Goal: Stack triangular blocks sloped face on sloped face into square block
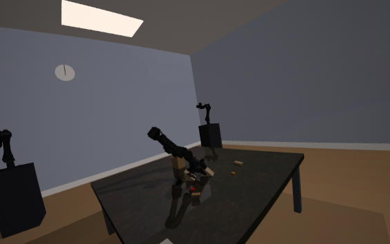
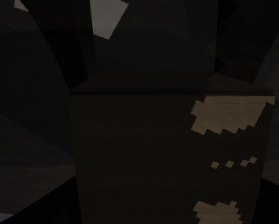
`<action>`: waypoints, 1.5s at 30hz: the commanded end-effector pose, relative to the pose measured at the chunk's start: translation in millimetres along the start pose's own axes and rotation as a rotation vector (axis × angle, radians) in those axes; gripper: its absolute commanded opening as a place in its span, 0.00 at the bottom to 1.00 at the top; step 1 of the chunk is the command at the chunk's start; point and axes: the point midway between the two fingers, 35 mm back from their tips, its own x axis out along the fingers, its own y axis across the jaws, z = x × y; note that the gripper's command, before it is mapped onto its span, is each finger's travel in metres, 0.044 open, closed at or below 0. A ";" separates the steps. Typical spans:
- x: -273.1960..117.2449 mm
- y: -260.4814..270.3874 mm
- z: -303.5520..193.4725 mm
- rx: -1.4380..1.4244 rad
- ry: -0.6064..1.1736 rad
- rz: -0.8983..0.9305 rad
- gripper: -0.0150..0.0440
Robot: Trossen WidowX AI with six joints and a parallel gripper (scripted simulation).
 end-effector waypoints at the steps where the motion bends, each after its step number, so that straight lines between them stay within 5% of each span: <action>1: 0.0 -0.1 -0.1 0.000 0.000 0.000 0.55; 8: -11.6 1.3 -16.6 0.001 0.000 -0.003 0.25; 26: -70.5 0.3 -71.2 0.003 0.003 -0.001 0.25; 45: -61.8 -4.4 -71.0 0.015 -0.107 -0.046 0.25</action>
